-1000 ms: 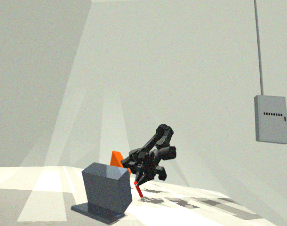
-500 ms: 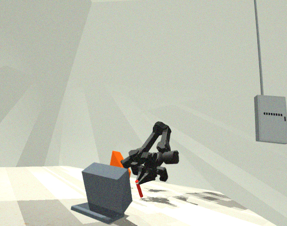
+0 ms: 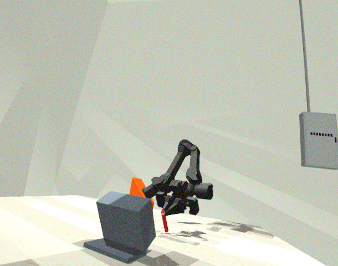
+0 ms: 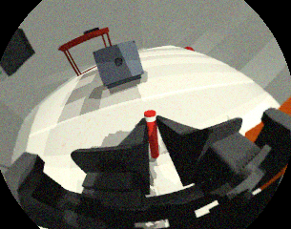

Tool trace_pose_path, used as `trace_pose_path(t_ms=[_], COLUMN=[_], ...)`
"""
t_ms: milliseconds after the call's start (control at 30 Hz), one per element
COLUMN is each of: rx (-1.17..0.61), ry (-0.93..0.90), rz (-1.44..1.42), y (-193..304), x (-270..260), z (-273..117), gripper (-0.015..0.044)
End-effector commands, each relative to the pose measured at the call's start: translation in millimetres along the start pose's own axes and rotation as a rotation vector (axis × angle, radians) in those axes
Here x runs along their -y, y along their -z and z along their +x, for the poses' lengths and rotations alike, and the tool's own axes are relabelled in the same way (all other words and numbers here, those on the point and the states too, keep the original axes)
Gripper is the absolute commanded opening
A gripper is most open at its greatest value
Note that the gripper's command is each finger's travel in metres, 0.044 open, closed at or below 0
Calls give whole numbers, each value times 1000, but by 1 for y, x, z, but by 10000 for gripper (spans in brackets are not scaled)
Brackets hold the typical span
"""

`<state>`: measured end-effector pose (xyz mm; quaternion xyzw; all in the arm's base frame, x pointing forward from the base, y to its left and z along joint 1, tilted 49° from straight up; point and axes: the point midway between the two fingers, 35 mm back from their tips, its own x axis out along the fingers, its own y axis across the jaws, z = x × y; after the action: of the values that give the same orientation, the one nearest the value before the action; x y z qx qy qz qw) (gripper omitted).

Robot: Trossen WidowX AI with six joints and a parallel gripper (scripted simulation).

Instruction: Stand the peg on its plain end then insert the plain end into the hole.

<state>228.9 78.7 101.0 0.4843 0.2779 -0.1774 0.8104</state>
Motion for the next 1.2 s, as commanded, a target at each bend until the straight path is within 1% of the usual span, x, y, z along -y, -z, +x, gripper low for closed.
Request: trace_pose_path(t_ms=[0,1167], rx=[37,325], ry=[8,10], rz=[-1,0], y=[2,16], x=[3,4], z=[-2,-20], gripper=[49,49])
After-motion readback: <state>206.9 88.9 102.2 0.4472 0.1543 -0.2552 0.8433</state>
